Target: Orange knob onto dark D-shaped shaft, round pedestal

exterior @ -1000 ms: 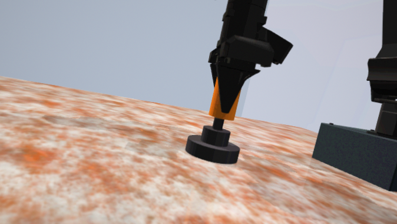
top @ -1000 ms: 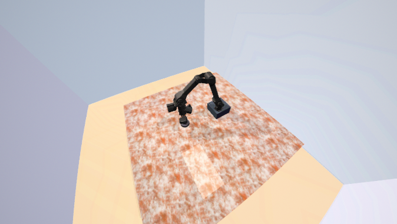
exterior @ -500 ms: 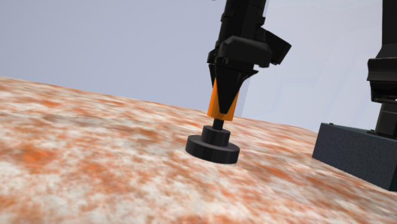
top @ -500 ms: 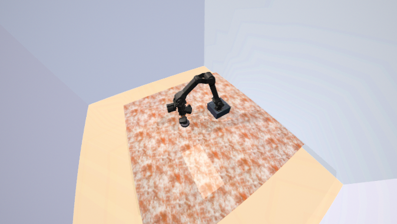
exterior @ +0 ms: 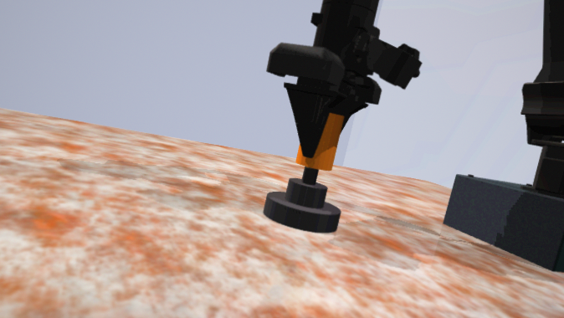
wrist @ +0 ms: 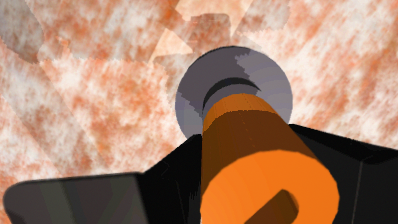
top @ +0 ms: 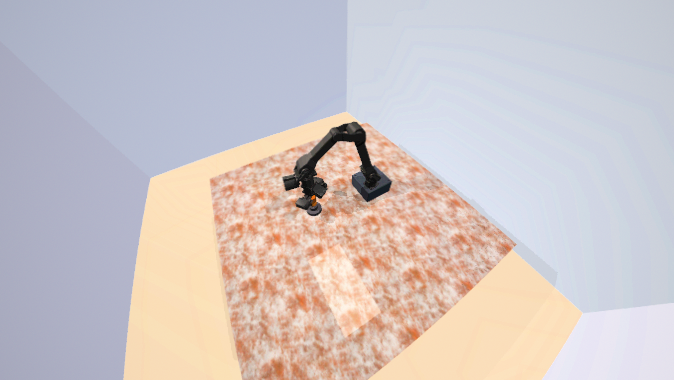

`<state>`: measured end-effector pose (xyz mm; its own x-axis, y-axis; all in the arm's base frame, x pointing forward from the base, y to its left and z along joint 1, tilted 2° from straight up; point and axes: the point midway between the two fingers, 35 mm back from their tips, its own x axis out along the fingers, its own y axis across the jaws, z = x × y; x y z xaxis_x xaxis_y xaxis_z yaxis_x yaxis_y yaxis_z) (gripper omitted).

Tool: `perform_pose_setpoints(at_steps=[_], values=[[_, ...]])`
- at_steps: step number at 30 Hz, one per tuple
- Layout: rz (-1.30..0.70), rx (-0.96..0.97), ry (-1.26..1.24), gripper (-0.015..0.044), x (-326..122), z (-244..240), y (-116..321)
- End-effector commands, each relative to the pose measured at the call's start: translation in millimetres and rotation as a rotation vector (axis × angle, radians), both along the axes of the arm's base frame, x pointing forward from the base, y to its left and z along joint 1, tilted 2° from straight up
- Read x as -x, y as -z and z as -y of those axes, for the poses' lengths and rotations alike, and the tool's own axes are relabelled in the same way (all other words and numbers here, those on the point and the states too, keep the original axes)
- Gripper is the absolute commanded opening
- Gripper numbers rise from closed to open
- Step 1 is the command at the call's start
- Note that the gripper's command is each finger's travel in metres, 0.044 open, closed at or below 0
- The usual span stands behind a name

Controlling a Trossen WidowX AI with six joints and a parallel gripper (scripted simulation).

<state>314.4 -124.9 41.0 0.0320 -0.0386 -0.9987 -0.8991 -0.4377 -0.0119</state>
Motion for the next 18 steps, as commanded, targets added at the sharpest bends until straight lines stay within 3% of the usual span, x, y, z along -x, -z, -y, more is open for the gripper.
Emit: perform_pose_setpoints(at_steps=[1,18], values=[[0.022,-0.011,0.320,0.0000,1.5,-1.0,-3.6],[0.065,-0.053,1.449,0.0000,1.4,-0.7,-3.8]])
